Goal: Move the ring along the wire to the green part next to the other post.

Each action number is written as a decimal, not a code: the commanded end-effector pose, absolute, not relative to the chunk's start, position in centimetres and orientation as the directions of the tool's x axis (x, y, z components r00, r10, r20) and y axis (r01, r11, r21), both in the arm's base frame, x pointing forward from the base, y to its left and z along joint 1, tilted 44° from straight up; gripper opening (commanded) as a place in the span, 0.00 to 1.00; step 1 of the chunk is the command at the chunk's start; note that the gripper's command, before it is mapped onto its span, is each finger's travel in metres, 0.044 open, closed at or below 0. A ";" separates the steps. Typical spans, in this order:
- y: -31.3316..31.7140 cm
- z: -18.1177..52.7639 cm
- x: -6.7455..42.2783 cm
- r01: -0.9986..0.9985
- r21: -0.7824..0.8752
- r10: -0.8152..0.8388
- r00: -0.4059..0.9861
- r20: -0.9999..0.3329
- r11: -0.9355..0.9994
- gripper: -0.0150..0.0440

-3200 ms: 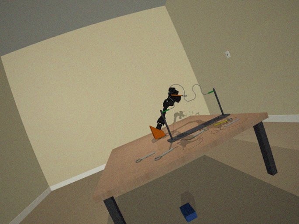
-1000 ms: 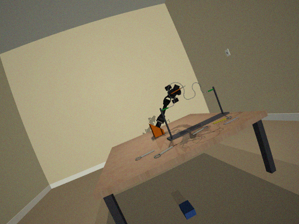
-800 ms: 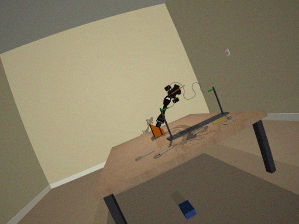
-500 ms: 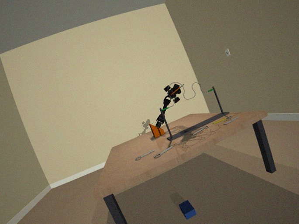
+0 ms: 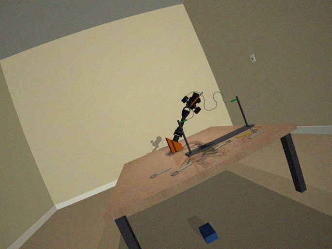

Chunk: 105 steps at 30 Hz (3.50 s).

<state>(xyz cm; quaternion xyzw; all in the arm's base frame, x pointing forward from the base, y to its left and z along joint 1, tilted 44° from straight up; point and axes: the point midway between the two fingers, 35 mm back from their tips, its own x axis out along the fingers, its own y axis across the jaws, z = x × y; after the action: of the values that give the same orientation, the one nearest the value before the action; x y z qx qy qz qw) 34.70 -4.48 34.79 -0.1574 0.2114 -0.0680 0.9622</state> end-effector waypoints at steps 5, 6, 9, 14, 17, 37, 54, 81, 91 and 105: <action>-4.2 34.8 34.7 0.059 -0.239 -0.155 0.900 -0.407 0.969 0.00; -4.2 34.8 34.7 0.058 -0.227 -0.150 0.900 -0.409 0.972 0.00; -4.0 34.8 34.7 0.056 -0.191 -0.132 0.899 -0.417 0.980 0.00; -3.8 34.8 34.7 0.052 -0.130 -0.103 0.898 -0.428 0.990 0.00; -3.7 34.8 34.7 0.050 -0.093 -0.086 0.897 -0.434 0.994 0.00; -2.8 34.8 34.6 0.038 0.154 0.037 0.889 -0.456 0.987 0.00; -2.0 35.0 34.6 0.031 0.357 0.142 0.882 -0.450 0.934 0.00; -1.0 35.7 34.5 0.029 0.644 0.299 0.869 -0.394 0.765 0.00; -0.7 36.0 34.5 0.030 0.733 0.351 0.864 -0.360 0.679 0.00; -0.3 36.5 34.4 0.034 0.840 0.415 0.858 -0.303 0.542 0.00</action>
<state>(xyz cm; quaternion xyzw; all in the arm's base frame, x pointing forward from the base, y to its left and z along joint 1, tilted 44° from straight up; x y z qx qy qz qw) 34.46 -0.35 36.47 0.4506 0.2421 0.1086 0.8524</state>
